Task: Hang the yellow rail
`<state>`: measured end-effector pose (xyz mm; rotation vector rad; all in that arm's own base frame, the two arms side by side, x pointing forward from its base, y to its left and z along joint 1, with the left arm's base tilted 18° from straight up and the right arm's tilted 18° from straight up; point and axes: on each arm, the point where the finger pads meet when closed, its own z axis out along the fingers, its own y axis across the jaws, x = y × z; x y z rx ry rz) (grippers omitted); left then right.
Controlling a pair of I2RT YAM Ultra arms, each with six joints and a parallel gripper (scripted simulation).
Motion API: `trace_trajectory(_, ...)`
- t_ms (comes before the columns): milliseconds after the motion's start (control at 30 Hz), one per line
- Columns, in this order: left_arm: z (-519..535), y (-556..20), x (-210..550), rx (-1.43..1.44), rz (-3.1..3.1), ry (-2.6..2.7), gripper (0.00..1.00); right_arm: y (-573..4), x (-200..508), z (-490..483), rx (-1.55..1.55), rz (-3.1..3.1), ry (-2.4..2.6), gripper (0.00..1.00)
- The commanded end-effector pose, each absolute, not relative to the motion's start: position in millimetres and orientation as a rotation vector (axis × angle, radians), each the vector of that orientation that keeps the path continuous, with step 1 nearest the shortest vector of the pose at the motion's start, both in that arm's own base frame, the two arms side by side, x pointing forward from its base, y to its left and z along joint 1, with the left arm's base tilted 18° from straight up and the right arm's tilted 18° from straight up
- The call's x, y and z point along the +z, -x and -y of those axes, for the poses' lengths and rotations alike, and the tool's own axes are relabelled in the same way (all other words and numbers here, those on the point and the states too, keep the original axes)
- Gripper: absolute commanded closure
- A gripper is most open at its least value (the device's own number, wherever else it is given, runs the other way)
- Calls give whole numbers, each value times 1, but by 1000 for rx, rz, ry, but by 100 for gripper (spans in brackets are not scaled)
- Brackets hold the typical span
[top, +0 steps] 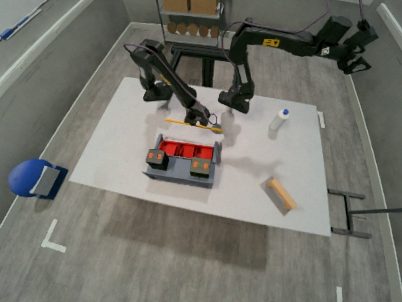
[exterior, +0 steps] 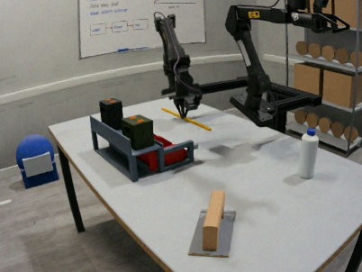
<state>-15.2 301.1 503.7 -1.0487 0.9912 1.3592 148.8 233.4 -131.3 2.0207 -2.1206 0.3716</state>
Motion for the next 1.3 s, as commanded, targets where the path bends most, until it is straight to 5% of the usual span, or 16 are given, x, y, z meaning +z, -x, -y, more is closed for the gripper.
trace_trajectory(0,-288,18,518,1389,-954,1011,0,-161,-118,-260,338,2193,-2074,100)
trace_trajectory(1267,-288,18,518,1389,-954,1011,0,-154,-122,-243,366,2162,-2051,100)
